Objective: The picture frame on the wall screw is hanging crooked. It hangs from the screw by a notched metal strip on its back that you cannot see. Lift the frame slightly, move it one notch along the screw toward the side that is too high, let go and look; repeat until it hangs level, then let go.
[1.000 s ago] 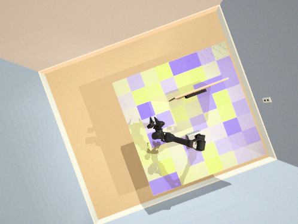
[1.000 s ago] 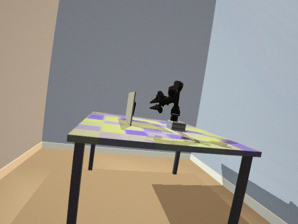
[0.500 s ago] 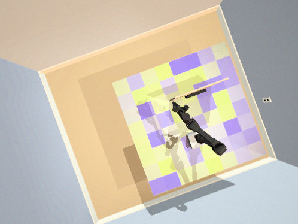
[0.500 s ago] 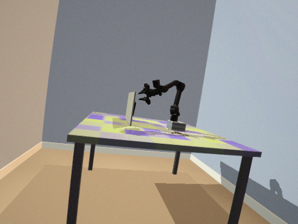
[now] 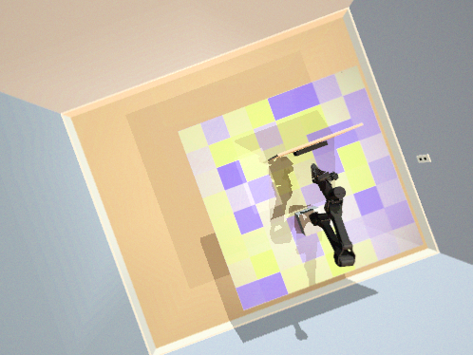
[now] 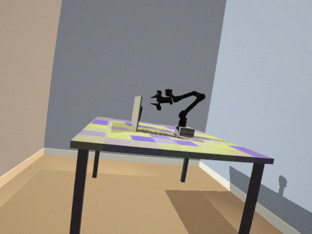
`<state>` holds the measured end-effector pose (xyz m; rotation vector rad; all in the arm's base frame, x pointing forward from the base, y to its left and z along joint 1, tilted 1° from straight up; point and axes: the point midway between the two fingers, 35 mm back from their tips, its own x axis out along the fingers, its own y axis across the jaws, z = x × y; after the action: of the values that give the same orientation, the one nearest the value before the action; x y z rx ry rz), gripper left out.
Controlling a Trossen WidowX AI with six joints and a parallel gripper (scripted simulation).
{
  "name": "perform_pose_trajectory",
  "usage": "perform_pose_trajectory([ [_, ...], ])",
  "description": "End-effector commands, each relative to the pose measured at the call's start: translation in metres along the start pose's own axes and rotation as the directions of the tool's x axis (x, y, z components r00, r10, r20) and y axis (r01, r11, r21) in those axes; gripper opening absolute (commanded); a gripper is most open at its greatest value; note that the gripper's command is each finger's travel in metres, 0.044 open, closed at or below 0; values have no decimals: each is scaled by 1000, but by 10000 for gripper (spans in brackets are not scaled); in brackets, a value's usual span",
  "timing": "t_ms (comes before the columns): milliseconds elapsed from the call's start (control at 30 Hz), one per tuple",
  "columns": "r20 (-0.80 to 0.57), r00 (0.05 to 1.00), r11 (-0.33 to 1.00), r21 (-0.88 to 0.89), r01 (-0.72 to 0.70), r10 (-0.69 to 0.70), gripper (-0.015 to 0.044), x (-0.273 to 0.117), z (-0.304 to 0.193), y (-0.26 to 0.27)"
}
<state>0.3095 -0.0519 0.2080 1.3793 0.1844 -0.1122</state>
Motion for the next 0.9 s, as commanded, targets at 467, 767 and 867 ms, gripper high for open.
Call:
perform_pose_trajectory([
  [467, 139, 977, 987, -2, -163, 161, 260, -97, 29, -63],
  [767, 139, 977, 987, -2, -163, 161, 260, -97, 29, -63],
  [867, 139, 977, 987, -2, -163, 161, 260, -97, 29, -63],
])
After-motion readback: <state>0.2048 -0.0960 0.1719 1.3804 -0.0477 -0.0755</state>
